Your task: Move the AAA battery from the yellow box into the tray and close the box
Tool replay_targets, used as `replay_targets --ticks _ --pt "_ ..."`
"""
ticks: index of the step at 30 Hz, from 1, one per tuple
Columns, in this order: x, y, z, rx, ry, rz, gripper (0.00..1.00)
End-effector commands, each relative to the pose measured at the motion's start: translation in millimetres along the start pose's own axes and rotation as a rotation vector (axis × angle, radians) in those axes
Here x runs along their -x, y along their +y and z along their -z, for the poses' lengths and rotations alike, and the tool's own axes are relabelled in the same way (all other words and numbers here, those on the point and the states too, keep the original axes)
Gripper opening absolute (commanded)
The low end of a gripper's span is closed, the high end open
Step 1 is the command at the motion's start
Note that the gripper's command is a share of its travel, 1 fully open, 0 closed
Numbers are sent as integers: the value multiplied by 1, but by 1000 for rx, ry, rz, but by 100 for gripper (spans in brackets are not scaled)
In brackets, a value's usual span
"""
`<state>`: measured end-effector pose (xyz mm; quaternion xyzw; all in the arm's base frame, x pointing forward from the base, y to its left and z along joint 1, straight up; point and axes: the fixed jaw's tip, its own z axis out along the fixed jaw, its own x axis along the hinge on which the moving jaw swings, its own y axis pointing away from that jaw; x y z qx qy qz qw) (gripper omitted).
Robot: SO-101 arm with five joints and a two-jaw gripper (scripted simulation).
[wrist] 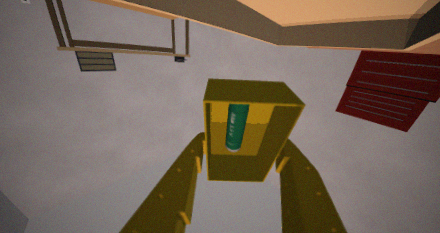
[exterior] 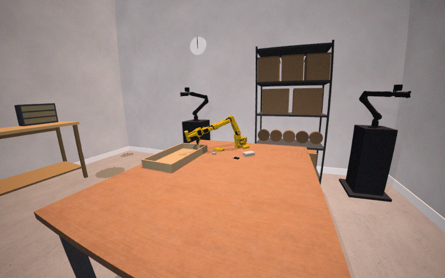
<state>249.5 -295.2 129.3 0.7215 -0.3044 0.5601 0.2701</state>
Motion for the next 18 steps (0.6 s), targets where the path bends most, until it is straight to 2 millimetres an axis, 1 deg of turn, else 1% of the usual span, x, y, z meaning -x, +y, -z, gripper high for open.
replay_targets --ticks 1,18 --pt "-10 -4 1 -9 54 -13 22" --pt "9 -7 -6 -16 54 -24 22"
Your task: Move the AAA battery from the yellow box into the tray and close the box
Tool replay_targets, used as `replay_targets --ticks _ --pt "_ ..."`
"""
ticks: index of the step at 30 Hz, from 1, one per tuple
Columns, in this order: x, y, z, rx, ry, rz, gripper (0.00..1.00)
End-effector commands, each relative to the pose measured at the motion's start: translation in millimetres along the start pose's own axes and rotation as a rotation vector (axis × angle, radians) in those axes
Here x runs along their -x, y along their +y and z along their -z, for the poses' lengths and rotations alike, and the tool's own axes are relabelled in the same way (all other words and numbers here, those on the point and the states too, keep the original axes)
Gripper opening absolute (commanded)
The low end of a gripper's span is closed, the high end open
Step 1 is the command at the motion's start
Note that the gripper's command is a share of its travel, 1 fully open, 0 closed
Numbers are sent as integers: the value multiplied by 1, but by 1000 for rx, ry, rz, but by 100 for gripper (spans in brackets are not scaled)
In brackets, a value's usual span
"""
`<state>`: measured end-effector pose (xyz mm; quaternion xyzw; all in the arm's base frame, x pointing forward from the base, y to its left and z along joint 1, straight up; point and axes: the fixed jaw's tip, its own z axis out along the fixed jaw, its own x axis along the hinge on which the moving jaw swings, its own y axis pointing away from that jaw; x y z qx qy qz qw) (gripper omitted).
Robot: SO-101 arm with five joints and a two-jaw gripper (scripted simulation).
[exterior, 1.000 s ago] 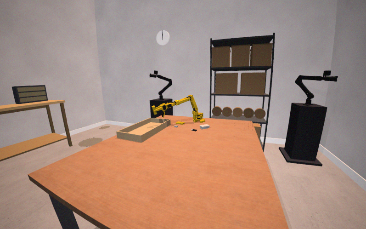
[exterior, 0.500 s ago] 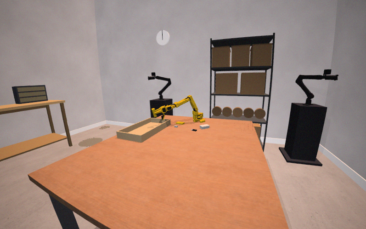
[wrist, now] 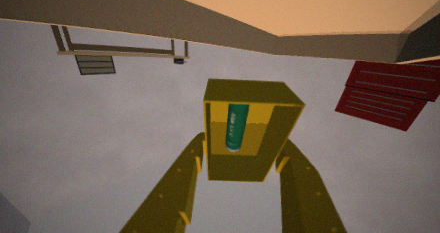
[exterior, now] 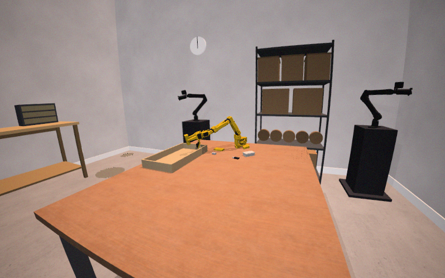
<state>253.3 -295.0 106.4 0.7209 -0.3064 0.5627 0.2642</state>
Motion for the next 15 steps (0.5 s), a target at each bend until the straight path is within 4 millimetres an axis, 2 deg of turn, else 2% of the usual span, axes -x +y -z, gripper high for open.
replay_targets --ticks 1,15 --pt "-11 -4 1 -9 54 -13 22" --pt "1 -6 -2 -14 54 -19 22"
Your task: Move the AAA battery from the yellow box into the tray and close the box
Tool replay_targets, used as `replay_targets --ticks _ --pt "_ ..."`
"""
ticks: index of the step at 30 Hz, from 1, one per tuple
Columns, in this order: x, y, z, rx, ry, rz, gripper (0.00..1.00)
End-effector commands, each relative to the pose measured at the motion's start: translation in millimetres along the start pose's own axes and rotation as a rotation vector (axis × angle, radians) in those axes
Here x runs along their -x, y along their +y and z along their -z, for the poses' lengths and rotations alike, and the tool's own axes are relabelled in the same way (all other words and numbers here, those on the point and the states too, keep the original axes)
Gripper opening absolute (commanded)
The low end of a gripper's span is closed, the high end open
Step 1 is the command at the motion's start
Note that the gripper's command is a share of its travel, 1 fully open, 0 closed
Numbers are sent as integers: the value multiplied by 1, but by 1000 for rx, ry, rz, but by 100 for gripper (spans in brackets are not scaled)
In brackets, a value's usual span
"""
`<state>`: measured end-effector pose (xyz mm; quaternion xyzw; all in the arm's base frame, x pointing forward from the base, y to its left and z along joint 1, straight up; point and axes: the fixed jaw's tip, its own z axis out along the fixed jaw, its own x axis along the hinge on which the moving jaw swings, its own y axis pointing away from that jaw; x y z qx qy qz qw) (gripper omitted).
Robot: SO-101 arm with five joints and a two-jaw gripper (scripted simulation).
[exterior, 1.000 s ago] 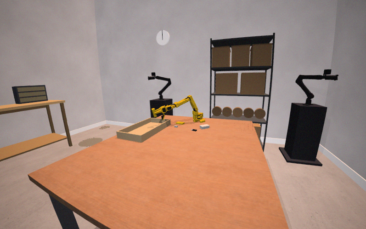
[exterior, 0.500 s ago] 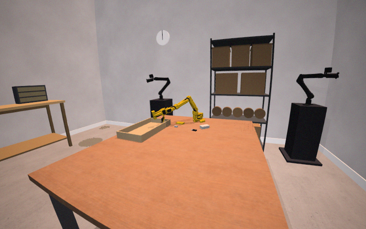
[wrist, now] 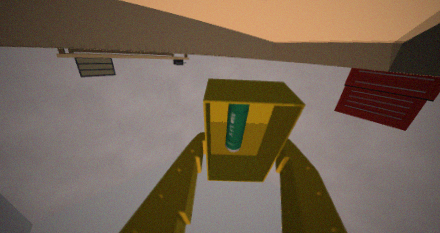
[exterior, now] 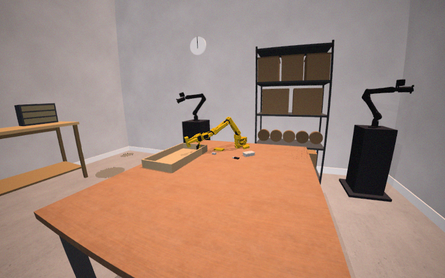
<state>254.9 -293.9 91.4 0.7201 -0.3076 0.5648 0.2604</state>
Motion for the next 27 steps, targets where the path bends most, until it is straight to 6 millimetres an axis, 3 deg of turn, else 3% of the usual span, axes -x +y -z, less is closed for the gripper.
replay_targets --ticks 1,27 --pt "-12 -4 1 -9 53 -12 22" --pt "0 -6 -1 -14 53 -19 22"
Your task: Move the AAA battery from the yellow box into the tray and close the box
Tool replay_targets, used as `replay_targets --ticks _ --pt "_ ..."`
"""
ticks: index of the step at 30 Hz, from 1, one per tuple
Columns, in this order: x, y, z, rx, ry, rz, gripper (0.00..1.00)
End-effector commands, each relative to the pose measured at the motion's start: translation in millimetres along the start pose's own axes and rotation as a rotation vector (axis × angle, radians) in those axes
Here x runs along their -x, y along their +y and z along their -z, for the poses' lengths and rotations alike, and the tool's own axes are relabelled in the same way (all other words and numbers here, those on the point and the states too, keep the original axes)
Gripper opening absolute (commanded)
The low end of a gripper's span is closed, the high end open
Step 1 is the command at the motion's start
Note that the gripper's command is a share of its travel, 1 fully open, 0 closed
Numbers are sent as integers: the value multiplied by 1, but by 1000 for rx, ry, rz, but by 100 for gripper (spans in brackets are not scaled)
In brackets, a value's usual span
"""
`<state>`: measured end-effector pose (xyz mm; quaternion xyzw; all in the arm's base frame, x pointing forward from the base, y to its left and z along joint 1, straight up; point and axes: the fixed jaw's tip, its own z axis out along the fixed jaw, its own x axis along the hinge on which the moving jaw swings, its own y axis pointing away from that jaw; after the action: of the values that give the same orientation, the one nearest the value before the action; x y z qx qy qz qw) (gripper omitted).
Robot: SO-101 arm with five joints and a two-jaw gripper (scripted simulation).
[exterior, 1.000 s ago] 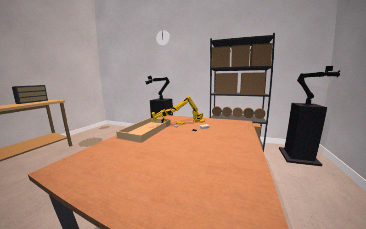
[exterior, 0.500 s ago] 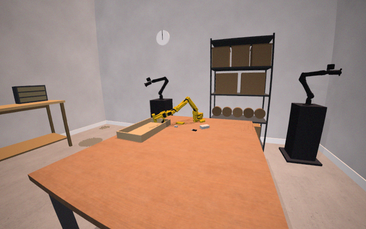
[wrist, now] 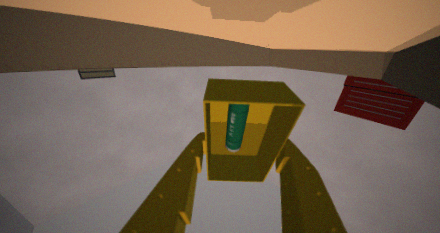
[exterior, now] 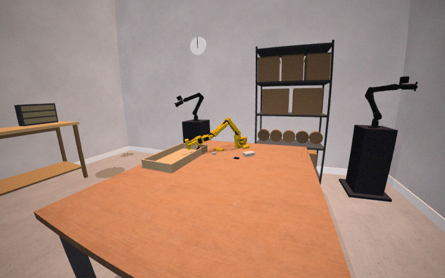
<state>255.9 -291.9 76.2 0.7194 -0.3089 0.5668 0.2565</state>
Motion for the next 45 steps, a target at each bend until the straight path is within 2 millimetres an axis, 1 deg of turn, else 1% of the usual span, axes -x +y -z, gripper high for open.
replay_targets --ticks 1,38,45 --pt "-15 -3 2 -9 53 -11 22" --pt "-14 -4 1 -9 53 -11 22" --pt "-16 -4 0 -9 81 -12 22"
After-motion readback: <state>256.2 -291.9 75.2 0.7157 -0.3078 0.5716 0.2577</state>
